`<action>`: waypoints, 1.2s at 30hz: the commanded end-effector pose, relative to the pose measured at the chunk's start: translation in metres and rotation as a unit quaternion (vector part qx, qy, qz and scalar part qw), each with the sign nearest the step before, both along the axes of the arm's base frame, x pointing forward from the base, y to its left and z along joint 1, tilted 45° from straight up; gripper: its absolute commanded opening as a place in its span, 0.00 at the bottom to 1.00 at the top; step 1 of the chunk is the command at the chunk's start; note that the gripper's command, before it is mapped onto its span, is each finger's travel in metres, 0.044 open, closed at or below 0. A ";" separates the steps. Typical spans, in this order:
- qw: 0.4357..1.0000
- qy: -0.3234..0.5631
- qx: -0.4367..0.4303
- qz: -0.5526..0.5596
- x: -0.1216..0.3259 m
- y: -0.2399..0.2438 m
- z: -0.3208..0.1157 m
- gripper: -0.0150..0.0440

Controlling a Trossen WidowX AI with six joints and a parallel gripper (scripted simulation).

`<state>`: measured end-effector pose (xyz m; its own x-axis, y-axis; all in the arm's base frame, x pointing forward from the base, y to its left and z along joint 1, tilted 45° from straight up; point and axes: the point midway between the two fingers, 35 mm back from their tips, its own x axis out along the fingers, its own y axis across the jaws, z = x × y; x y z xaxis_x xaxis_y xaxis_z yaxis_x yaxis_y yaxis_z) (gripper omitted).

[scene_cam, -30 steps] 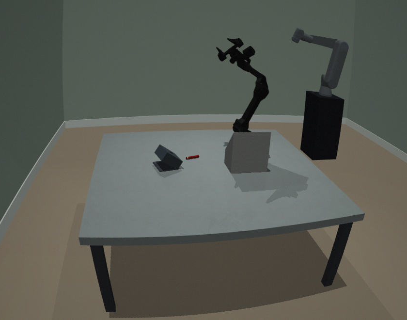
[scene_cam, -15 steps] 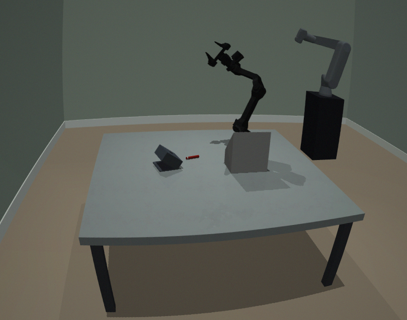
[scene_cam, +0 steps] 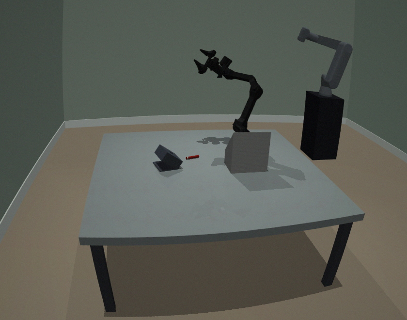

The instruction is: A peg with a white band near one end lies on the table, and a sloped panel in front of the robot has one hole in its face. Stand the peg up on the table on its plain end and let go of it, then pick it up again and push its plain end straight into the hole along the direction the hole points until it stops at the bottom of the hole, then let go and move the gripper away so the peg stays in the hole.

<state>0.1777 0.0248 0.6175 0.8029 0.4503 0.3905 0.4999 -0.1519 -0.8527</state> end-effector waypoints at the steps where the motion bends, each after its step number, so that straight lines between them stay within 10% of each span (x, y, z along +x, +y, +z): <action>1: 0.997 0.033 0.064 -0.002 0.023 -0.019 -0.008 1.00; 36: 0.794 0.340 0.481 -0.151 0.201 -0.116 -0.204 1.00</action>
